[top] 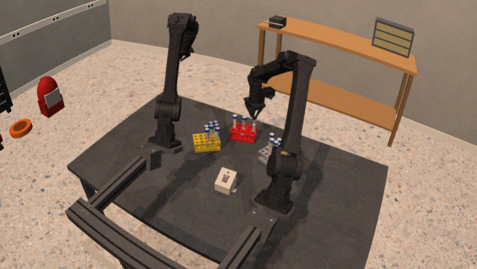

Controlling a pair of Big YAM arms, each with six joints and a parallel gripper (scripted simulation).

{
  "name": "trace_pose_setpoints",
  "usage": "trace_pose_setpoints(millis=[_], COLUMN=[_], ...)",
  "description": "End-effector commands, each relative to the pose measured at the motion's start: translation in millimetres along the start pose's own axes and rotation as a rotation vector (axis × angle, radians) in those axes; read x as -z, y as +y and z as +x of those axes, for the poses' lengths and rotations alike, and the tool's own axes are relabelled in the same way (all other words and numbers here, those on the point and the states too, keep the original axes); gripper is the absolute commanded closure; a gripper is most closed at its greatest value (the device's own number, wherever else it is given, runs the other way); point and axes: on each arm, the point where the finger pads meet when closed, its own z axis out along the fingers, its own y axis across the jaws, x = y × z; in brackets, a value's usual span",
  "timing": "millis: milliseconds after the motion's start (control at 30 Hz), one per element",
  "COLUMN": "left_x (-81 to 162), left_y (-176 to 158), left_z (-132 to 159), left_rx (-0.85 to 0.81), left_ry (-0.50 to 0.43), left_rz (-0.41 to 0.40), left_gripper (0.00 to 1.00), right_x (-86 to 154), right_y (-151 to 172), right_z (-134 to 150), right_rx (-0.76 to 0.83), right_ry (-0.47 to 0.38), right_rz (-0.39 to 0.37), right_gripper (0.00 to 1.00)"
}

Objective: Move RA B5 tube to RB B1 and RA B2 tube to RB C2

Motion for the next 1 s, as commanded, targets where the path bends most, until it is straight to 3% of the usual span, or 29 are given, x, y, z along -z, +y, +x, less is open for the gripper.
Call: trace_pose_setpoints(millis=[0, 967], left_x=[13, 13], left_y=[-5, -5], left_z=[-15, -15], left_rx=[0.013, 0.013], left_ry=[-0.031, -0.031], left_rz=[0.021, 0.021], left_gripper=[0.7, 0.7], right_x=[20, -2], right_y=[25, 22], right_z=[-5, -17], right_rx=[-0.006, -0.011], right_ry=[-0.016, -0.023], right_rz=[-0.041, -0.045], right_gripper=[1.0, 1.0])
